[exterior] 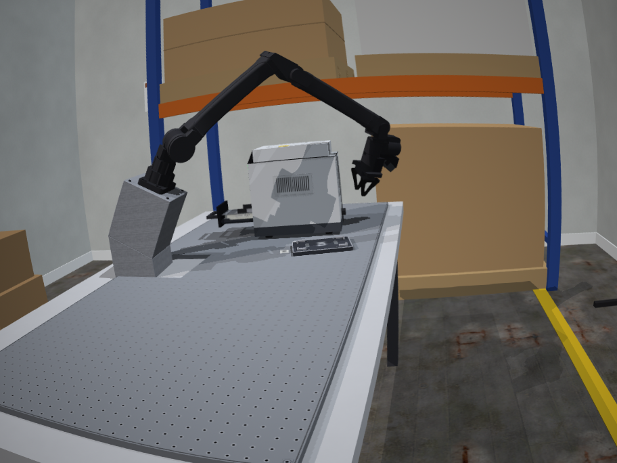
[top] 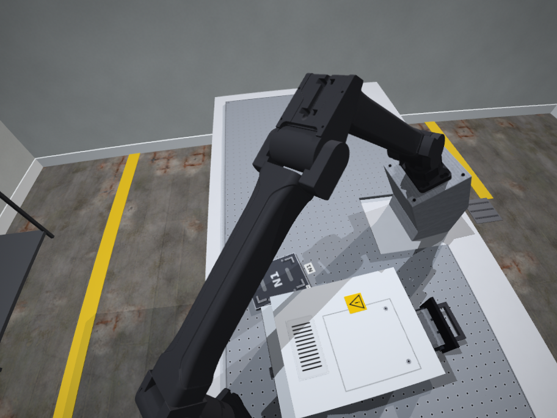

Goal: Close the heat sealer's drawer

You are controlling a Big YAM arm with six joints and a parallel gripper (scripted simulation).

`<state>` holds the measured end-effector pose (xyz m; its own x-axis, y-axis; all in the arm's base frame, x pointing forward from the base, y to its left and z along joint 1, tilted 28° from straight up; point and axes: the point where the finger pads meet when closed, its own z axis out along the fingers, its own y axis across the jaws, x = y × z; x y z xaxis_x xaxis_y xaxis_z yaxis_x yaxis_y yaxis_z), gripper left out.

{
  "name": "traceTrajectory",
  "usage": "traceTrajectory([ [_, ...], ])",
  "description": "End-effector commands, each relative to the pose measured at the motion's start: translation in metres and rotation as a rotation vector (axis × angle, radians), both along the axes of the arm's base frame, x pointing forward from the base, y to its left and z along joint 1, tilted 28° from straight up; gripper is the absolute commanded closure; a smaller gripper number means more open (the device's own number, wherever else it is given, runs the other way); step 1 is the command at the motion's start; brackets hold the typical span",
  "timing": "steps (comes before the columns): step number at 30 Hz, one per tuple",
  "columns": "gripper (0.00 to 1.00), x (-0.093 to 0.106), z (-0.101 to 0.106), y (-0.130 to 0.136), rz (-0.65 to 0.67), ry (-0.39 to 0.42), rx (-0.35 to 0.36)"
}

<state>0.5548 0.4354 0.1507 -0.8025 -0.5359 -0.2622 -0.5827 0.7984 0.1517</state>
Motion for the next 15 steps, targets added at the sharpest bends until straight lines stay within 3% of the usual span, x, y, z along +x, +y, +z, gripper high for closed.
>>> traceTrajectory([
  [1,0.55,-0.016,0.032,0.016,0.072,-0.048,0.027],
  [14,0.55,-0.049,0.033,0.049,0.066,-0.053,0.032],
  [15,0.55,-0.052,0.033,0.052,0.121,-0.062,0.03],
])
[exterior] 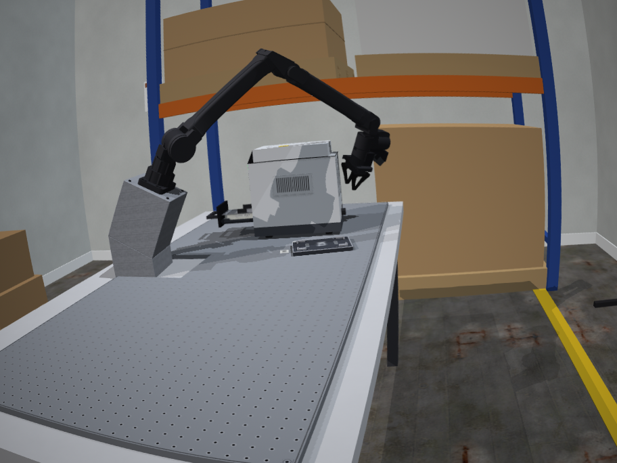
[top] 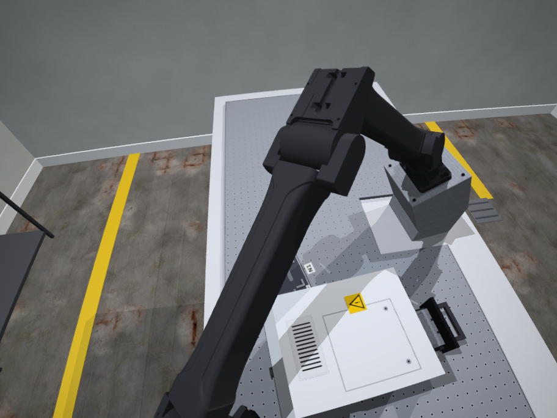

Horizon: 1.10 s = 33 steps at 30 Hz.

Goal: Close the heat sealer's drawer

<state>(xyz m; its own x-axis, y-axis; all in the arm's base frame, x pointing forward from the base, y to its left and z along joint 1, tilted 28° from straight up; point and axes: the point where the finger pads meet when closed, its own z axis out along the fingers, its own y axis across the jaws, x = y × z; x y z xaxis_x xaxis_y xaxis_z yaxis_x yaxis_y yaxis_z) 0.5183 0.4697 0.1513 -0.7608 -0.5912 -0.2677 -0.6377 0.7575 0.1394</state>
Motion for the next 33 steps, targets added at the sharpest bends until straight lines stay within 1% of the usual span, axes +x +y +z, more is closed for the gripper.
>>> traceTrajectory([
  [1,0.55,-0.021,0.032,0.019,0.086,-0.048,0.033],
  [5,0.55,-0.025,0.032,0.024,0.101,-0.058,0.033],
  [7,0.55,-0.031,0.032,0.029,0.08,-0.052,0.035],
  [15,0.55,-0.056,0.032,0.048,0.08,-0.051,0.037],
  [16,0.55,-0.06,0.032,0.05,0.135,-0.059,0.035],
  [18,0.55,-0.067,0.032,0.054,0.184,-0.065,0.032],
  [21,0.55,-0.069,0.032,0.057,0.183,-0.068,0.031],
  [24,0.55,-0.079,0.032,0.063,0.161,-0.063,0.033],
  [31,0.55,-0.101,0.032,0.077,0.161,-0.062,0.034],
  [32,0.55,-0.1,0.053,0.083,0.188,-0.073,0.029],
  [33,0.55,-0.102,0.018,0.085,0.222,-0.031,-0.033],
])
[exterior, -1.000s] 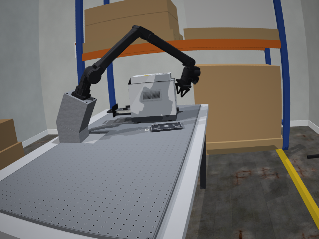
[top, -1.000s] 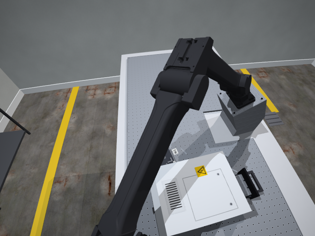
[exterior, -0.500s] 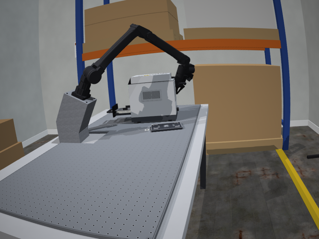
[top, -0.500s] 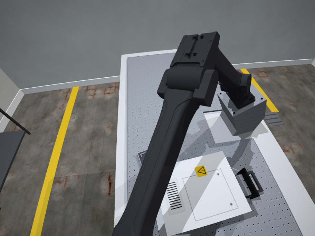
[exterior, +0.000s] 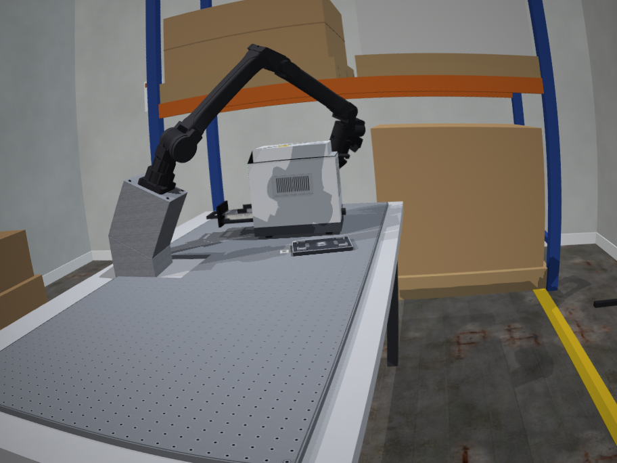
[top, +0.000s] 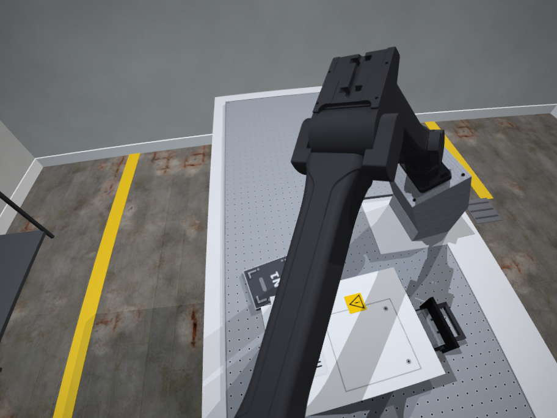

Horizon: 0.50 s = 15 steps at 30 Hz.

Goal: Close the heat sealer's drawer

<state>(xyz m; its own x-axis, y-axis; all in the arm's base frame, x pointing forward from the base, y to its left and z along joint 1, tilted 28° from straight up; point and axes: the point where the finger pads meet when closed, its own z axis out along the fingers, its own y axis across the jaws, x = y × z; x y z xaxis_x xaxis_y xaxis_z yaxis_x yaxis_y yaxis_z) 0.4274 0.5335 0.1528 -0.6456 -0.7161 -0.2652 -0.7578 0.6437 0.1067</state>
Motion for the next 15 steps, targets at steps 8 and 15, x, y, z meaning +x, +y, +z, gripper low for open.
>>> traceTrajectory([
  [8,0.55,-0.04,0.018,0.01,0.056,-0.005,-0.02],
  [15,0.55,-0.06,-0.003,0.015,0.141,0.029,-0.123],
])
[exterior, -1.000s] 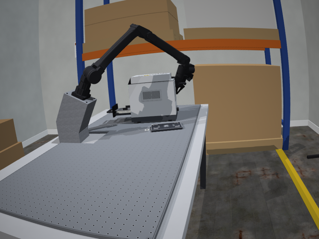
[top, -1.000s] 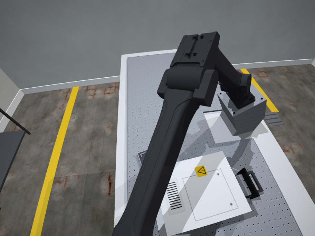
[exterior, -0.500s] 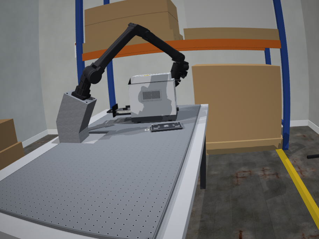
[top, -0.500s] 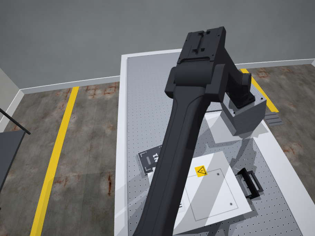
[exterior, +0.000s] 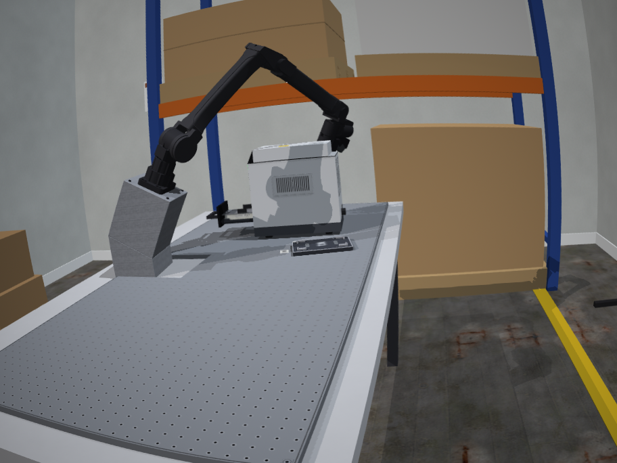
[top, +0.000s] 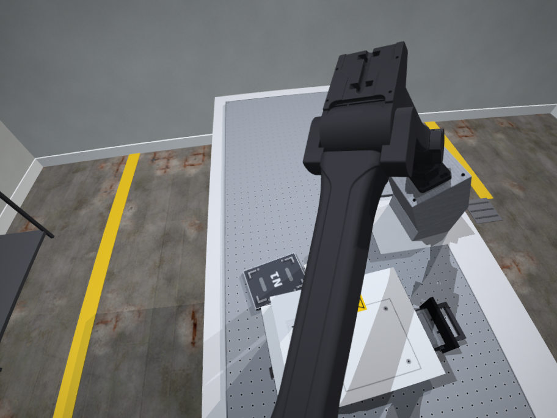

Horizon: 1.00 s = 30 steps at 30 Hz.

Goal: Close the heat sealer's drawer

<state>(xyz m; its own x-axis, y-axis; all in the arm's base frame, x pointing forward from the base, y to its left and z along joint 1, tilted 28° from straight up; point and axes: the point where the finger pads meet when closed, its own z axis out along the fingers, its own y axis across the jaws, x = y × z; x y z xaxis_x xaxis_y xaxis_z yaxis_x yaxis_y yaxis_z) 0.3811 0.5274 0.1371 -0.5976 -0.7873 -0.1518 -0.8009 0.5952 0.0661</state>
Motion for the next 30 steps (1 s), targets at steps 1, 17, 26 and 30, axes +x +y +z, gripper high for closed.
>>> traceTrajectory([
  [1,0.55,-0.019,0.029,0.018,0.066,-0.023,0.017],
  [17,0.55,-0.074,0.001,-0.001,0.11,0.009,-0.072],
  [26,0.55,-0.101,-0.008,-0.008,0.185,0.008,-0.096],
  [30,0.55,-0.116,-0.009,-0.004,0.163,0.007,-0.085],
])
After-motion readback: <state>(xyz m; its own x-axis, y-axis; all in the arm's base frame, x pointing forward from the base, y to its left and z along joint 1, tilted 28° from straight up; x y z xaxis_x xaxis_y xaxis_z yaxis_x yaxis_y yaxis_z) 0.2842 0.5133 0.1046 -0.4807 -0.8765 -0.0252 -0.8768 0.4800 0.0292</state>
